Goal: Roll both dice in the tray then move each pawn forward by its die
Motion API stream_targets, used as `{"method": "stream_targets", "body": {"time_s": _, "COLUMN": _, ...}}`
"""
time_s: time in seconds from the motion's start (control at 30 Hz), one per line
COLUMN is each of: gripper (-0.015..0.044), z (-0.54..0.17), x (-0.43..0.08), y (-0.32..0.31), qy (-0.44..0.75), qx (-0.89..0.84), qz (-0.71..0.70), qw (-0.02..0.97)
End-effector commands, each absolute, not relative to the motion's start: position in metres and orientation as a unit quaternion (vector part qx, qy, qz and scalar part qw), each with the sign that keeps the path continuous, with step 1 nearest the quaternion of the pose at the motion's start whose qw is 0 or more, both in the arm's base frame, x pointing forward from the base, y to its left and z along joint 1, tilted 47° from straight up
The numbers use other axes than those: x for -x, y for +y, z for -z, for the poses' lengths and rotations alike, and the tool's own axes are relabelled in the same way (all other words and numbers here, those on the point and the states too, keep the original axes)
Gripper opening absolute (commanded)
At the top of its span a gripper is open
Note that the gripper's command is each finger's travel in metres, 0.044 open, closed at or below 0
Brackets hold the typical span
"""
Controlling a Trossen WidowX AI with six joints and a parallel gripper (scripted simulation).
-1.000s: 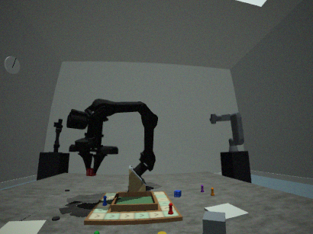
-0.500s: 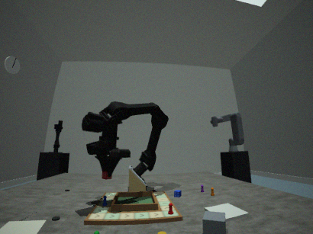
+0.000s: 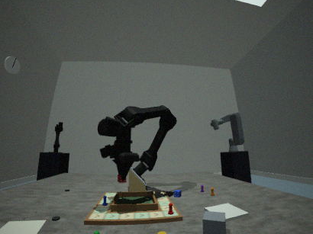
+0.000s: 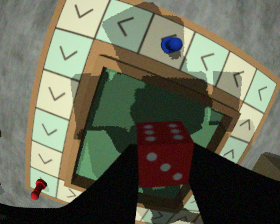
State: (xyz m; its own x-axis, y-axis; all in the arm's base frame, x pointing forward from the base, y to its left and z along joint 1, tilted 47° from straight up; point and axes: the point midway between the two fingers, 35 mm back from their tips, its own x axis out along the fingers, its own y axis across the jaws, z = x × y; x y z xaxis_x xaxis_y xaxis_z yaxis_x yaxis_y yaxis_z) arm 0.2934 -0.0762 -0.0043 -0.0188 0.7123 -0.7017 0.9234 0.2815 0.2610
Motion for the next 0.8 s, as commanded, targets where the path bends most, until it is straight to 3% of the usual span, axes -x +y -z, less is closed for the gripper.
{"method": "stream_targets", "body": {"time_s": 0.0, "gripper": 0.0000, "z": -0.003, "x": -0.289, "y": -0.063, "qy": 0.691, "qx": -0.607, "qz": 0.174, "qw": 0.352}}
{"method": "stream_targets", "body": {"time_s": 0.37, "gripper": 0.0000, "z": -0.018, "x": -0.274, "y": -0.031, "qy": 0.659, "qx": -0.654, "qz": 0.271, "qw": 0.255}}
{"method": "stream_targets", "body": {"time_s": 0.77, "gripper": 0.0000, "z": -0.011, "x": -0.267, "y": -0.026, "qy": 0.655, "qx": -0.597, "qz": 0.346, "qw": 0.307}}
